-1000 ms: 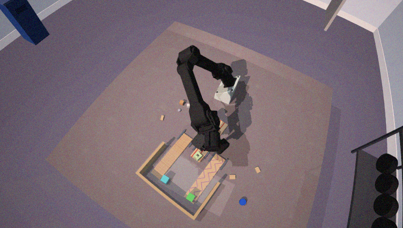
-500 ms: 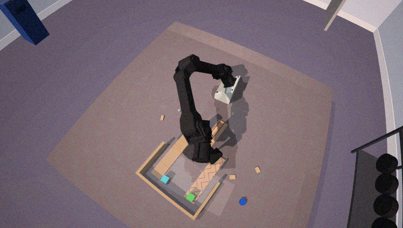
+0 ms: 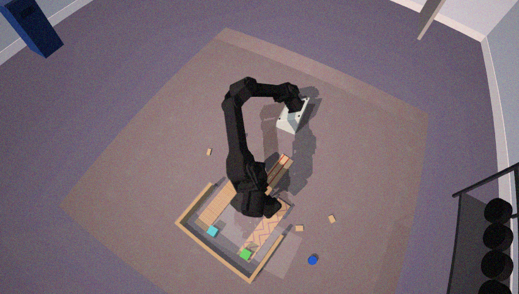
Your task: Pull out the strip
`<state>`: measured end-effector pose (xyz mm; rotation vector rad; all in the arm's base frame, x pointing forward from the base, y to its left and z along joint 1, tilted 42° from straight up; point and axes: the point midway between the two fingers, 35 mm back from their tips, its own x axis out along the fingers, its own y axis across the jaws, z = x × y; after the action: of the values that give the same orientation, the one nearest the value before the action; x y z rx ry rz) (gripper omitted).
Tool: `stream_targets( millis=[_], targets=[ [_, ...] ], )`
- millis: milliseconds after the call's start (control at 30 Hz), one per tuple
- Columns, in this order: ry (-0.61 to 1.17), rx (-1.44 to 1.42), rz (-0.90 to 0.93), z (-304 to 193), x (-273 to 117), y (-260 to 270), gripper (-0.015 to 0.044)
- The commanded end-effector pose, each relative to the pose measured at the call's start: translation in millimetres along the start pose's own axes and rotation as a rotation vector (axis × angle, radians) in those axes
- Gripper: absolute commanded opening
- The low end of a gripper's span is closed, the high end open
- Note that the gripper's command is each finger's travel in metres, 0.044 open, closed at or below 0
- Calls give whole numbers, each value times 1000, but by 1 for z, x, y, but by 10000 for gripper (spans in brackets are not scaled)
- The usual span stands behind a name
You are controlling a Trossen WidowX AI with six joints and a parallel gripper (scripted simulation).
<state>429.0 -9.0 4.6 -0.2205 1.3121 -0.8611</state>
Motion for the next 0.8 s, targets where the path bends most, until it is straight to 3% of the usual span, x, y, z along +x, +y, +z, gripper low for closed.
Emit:
stream_targets(
  millis=[0, 767],
  targets=[
    [0, -8, -6, -1, 8, 1, 250],
    [-1, -8, -8, -2, 45, -1, 250]
  ],
)
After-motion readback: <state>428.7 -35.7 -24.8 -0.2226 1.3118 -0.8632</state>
